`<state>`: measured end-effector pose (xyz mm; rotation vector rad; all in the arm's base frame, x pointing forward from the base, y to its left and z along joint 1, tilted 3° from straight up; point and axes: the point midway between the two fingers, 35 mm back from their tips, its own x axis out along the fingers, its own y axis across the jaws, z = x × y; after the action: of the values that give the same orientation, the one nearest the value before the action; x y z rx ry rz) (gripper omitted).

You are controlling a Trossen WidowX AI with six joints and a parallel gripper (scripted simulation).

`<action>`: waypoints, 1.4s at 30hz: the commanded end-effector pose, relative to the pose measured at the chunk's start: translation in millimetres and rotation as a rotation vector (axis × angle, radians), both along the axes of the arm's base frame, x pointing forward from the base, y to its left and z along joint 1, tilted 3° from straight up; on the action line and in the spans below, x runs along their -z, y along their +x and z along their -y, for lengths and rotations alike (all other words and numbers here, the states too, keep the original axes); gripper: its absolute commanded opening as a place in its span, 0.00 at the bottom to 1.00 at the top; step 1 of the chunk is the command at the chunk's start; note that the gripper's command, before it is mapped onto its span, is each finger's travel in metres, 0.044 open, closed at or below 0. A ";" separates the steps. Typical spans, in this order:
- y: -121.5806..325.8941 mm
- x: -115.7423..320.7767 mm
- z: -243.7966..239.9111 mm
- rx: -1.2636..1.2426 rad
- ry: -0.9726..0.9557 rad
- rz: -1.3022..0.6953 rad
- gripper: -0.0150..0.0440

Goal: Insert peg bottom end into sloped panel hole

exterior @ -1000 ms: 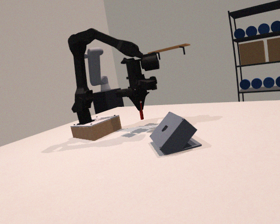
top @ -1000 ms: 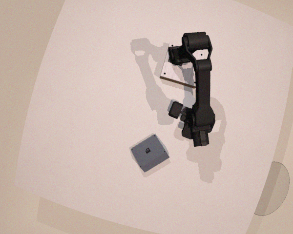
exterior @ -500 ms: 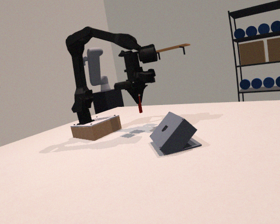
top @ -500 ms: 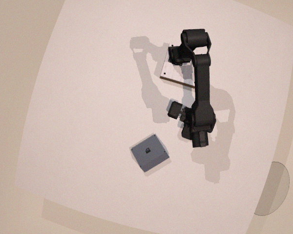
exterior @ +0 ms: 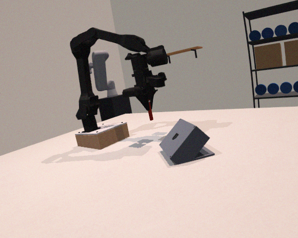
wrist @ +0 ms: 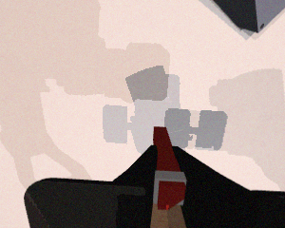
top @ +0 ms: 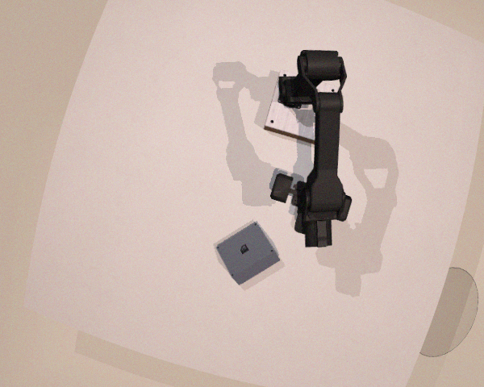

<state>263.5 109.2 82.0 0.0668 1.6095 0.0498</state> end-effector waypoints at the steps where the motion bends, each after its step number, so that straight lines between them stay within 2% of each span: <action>1: 4.4 -1.1 0.8 -0.017 0.021 0.006 0.25; 42: 40.0 -3.0 33.1 -0.214 0.178 0.089 0.25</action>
<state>299.8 77.2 83.4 0.0290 1.5291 0.3360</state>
